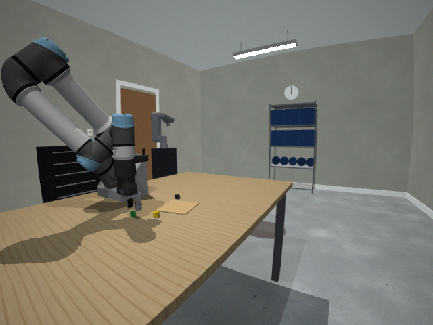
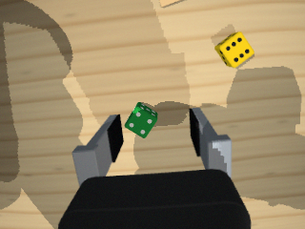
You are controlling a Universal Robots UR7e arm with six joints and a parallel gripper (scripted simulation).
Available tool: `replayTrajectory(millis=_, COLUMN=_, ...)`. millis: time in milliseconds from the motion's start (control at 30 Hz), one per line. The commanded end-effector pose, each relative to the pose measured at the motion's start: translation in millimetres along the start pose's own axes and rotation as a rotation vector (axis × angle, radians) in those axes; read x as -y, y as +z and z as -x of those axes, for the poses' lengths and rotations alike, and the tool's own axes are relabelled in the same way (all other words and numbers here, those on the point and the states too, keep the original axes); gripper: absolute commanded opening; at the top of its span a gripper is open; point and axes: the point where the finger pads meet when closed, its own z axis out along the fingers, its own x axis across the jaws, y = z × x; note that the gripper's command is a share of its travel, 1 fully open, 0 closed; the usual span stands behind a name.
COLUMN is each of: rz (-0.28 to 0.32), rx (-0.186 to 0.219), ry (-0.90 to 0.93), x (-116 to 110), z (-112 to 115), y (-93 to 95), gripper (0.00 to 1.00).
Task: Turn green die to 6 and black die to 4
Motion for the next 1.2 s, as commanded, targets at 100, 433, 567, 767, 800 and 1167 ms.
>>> replayTrajectory(millis=100, rz=0.000, rx=-0.001, ry=0.000, x=17.0, z=-26.5, y=-0.2, gripper=1.00)
replayTrajectory(millis=433, rz=0.000, rx=-0.001, ry=0.000, x=40.3, z=-62.8, y=-0.2, gripper=1.00)
replayTrajectory(millis=567, rz=0.000, rx=-0.001, ry=0.000, x=43.1, z=-67.0, y=-0.2, gripper=1.00)
replayTrajectory(millis=767, rz=0.000, rx=-0.001, ry=0.000, x=43.6, z=-67.8, y=-0.2, gripper=1.00)
replayTrajectory(millis=800, rz=0.000, rx=-0.001, ry=0.000, x=43.6, z=-67.8, y=-0.2, gripper=1.00)
replayTrajectory(millis=1167, rz=0.000, rx=-0.001, ry=0.000, x=43.6, z=-67.8, y=-0.2, gripper=1.00)
